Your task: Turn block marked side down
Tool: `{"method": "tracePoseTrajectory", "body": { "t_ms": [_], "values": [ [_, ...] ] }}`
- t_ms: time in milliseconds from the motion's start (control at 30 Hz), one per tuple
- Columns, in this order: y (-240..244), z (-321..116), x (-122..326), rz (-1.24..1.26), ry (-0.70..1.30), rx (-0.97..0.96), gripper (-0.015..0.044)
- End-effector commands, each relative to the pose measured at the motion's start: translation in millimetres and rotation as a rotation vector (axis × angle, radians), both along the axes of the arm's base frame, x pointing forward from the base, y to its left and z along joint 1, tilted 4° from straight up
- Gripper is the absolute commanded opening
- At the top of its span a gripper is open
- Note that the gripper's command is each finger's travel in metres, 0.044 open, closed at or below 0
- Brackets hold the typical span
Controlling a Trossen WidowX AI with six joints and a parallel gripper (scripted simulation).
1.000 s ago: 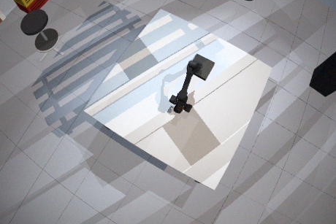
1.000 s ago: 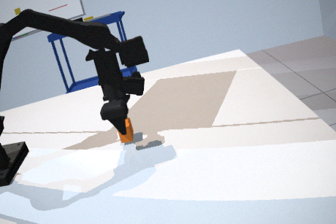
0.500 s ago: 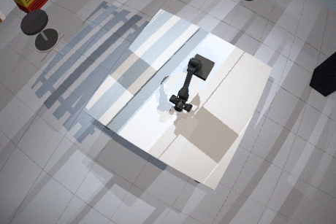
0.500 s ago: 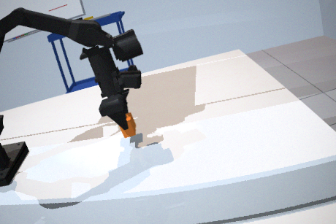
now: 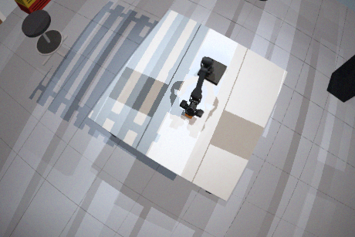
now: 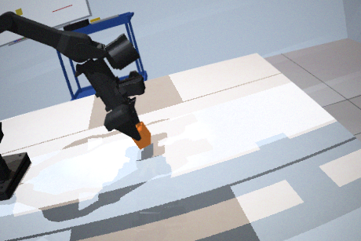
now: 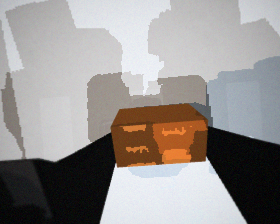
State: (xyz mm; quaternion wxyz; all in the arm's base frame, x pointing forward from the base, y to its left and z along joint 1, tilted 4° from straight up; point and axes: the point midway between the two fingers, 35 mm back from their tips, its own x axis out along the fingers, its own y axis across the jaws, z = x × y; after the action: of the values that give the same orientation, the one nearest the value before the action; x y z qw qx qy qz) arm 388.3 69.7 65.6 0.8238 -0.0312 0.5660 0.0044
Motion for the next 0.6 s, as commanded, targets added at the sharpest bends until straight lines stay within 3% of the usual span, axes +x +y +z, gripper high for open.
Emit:
{"method": "tracePoseTrajectory", "body": {
  "t_ms": [0,567],
  "values": [
    [0.1,2.6,-0.1,0.006,-0.070,-0.001,0.0000],
    [-1.5,2.6,-7.9,0.009,-0.260,0.010,0.0000]
  ]
}}
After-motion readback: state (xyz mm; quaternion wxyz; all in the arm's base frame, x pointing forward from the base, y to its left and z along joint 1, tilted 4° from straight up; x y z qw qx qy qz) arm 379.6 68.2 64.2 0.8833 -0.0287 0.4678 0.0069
